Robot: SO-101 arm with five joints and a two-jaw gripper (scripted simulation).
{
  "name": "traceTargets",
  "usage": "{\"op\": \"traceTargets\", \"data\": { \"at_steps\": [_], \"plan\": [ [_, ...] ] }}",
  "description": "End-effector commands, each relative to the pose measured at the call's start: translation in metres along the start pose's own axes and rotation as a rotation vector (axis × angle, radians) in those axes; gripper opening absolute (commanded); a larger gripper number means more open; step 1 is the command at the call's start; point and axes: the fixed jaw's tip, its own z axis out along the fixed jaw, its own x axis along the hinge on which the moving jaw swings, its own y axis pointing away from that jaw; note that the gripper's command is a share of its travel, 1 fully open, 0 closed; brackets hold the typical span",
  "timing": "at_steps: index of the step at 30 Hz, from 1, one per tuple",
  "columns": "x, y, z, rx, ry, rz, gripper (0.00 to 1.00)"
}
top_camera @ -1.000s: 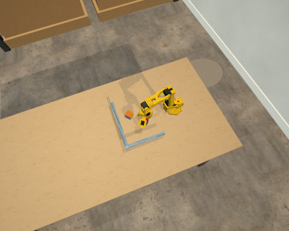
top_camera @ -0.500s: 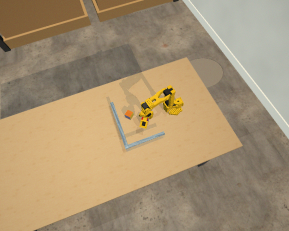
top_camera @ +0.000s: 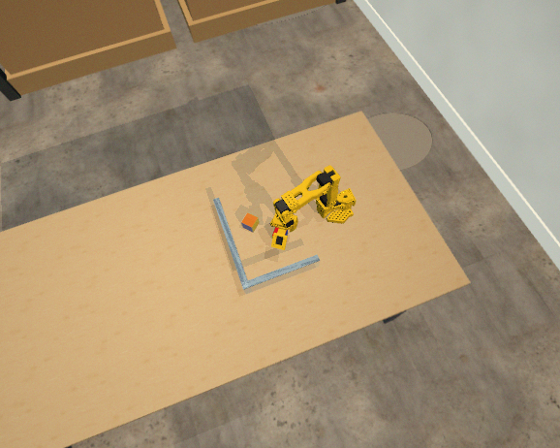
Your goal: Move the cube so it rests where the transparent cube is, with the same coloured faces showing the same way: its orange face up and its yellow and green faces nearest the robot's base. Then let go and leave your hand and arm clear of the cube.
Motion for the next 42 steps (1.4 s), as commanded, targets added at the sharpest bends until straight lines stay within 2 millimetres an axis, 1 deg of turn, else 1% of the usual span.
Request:
{"op": "traceTargets", "data": {
  "at_steps": [1, 12, 13, 42],
  "plan": [
    [-0.007, -0.004, -0.012, 0.057, -0.07, 0.0, 0.35],
    [-0.007, -0.004, -0.012, 0.056, -0.069, -0.001, 0.35],
    [-0.014, -0.007, -0.025, 0.112, -0.138, 0.0, 0.35],
    [-0.016, -0.009, -0.027, 0.12, -0.148, -0.001, 0.35]
  ]
}}
